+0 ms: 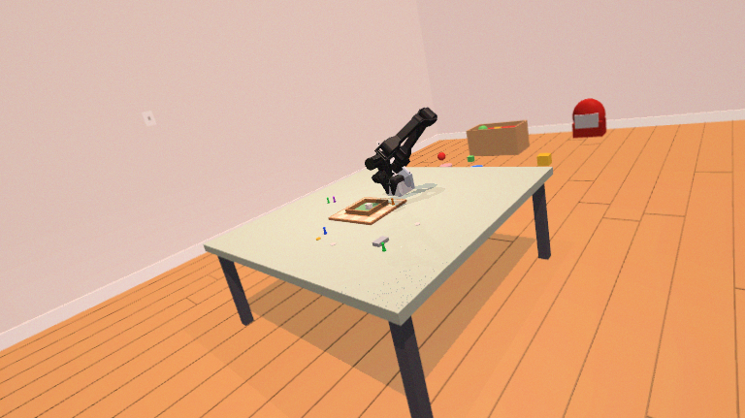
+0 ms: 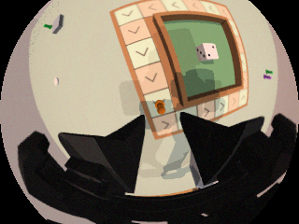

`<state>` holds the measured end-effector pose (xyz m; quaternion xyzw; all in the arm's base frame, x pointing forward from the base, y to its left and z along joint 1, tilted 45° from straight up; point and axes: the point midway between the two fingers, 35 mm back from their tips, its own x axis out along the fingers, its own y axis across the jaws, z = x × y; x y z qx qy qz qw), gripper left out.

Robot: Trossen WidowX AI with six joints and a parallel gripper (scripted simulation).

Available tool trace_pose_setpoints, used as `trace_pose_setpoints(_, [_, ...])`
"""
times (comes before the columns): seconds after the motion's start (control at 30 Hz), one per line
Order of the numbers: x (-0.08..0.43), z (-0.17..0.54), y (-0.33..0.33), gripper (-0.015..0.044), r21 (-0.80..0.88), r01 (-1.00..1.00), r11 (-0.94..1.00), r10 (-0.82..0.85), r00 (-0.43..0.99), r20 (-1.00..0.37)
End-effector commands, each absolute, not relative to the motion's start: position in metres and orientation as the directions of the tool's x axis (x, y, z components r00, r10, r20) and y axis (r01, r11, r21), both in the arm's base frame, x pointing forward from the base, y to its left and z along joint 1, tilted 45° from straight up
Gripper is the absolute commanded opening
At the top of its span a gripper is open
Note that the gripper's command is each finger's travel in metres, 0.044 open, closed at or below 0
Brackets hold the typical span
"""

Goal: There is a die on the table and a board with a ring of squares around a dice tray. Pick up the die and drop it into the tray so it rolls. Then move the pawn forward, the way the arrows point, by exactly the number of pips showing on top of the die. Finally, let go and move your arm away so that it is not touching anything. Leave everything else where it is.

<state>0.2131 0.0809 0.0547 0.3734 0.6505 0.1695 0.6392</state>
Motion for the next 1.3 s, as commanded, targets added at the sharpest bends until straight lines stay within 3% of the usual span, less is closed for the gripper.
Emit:
trace_pose_setpoints(0.0, [0.211,0.050,0.086,0.0200,0.700,0.276,0.659,0.707,0.091,-0.701])
trace_pose_setpoints(0.9, [0.215,0.022,0.114,0.0200,0.701,0.276,0.657,0.709,0.091,-0.700])
trace_pose_setpoints(1.07, [0.215,0.022,0.114,0.0069,0.701,0.276,0.657,0.709,0.091,-0.700])
trace_pose_setpoints(1.27, [0.215,0.022,0.114,0.0029,0.701,0.276,0.657,0.709,0.091,-0.700])
